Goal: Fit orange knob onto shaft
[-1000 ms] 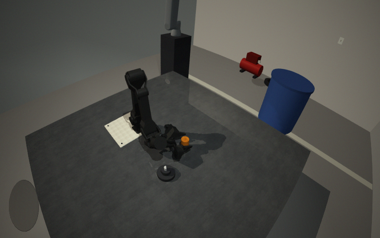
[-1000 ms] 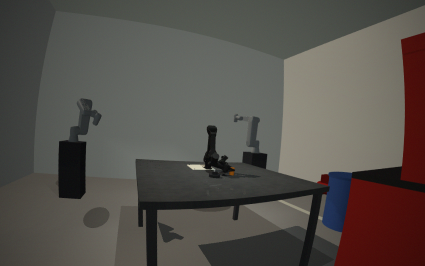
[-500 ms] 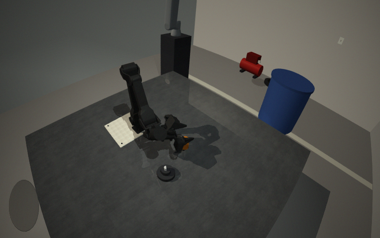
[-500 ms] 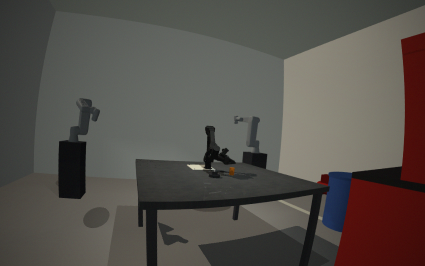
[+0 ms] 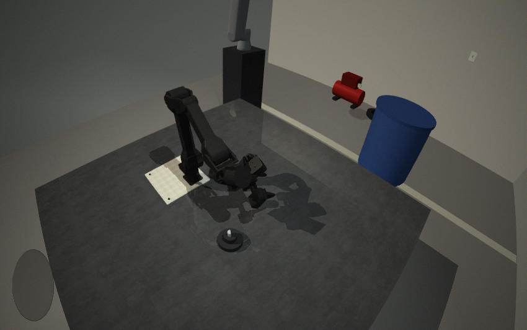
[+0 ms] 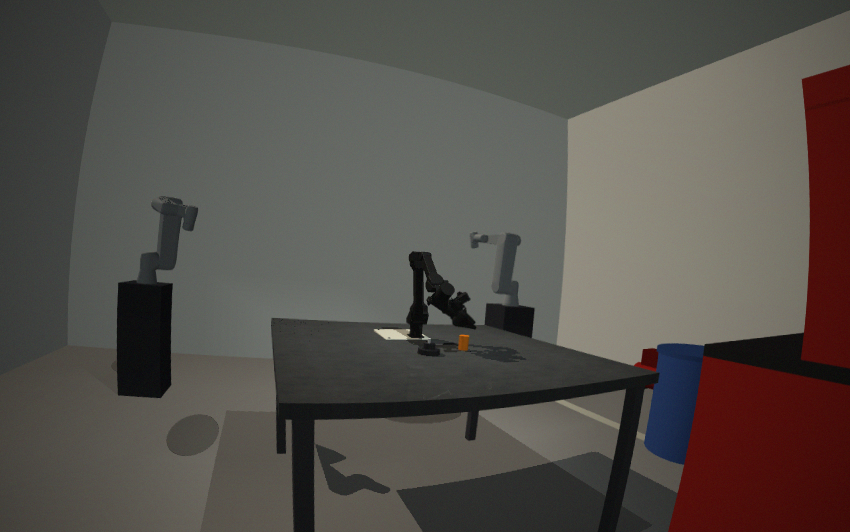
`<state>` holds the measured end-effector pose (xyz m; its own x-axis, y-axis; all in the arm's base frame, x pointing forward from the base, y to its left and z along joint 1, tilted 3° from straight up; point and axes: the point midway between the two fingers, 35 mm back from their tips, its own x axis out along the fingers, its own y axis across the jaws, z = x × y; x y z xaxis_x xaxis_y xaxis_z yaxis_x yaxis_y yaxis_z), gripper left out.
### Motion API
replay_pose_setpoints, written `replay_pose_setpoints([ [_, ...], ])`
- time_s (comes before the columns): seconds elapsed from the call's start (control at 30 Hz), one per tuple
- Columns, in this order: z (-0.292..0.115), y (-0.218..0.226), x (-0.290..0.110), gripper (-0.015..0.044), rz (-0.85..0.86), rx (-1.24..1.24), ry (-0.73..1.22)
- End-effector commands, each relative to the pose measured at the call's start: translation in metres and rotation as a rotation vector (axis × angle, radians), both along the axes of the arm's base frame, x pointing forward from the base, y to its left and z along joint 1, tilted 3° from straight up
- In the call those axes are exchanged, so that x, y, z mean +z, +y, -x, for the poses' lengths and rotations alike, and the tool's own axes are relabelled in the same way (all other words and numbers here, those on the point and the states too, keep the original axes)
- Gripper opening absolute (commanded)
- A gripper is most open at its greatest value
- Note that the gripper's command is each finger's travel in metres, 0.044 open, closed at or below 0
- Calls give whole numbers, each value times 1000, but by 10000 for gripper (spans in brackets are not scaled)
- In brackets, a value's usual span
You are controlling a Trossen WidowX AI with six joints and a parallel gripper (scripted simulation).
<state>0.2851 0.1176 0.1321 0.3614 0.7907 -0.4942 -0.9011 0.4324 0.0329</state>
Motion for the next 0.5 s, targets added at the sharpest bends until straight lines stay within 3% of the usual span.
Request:
replay_pose_setpoints([
  [0.0, -3, 11, 0, 440, 381, -25, 217],
  [0.27, 22, 1, 32, 440, 936, 29, 335],
  [0.47, 25, -1, 36, 440, 985, 36, 336],
])
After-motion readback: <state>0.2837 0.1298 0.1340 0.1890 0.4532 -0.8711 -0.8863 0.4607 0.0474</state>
